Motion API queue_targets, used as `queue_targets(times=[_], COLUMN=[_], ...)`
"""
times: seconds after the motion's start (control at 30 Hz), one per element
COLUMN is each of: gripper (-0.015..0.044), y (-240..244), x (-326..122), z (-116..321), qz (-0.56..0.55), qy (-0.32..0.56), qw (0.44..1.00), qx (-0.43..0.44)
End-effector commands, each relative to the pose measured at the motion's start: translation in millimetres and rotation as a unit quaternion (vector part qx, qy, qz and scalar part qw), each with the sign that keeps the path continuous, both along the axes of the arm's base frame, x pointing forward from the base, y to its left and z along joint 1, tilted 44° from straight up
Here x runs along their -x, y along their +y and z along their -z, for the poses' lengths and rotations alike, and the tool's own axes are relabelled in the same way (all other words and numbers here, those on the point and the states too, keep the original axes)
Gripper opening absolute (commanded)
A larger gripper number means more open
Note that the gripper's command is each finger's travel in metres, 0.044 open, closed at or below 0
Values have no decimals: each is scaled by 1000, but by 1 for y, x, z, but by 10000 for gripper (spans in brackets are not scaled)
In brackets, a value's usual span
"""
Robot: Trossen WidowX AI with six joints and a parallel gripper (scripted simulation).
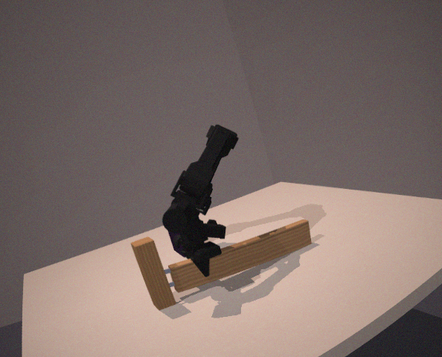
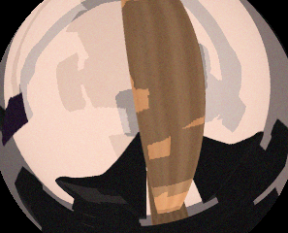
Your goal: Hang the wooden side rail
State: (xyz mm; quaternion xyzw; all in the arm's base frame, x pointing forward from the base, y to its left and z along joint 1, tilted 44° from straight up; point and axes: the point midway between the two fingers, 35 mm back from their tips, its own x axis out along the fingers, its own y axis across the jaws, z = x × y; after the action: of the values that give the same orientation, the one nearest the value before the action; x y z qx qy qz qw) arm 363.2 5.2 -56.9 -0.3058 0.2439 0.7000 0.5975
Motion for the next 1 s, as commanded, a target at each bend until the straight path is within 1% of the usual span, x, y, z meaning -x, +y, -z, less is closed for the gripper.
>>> queue_targets(times=[0.0, 0.97], gripper=[0, 0], y=[-6, -9], x=[-3, -3], z=[-2, -1], qz=[4, 4], qy=[-7, -7], qw=[1000, 1000], qx=[3, 3])
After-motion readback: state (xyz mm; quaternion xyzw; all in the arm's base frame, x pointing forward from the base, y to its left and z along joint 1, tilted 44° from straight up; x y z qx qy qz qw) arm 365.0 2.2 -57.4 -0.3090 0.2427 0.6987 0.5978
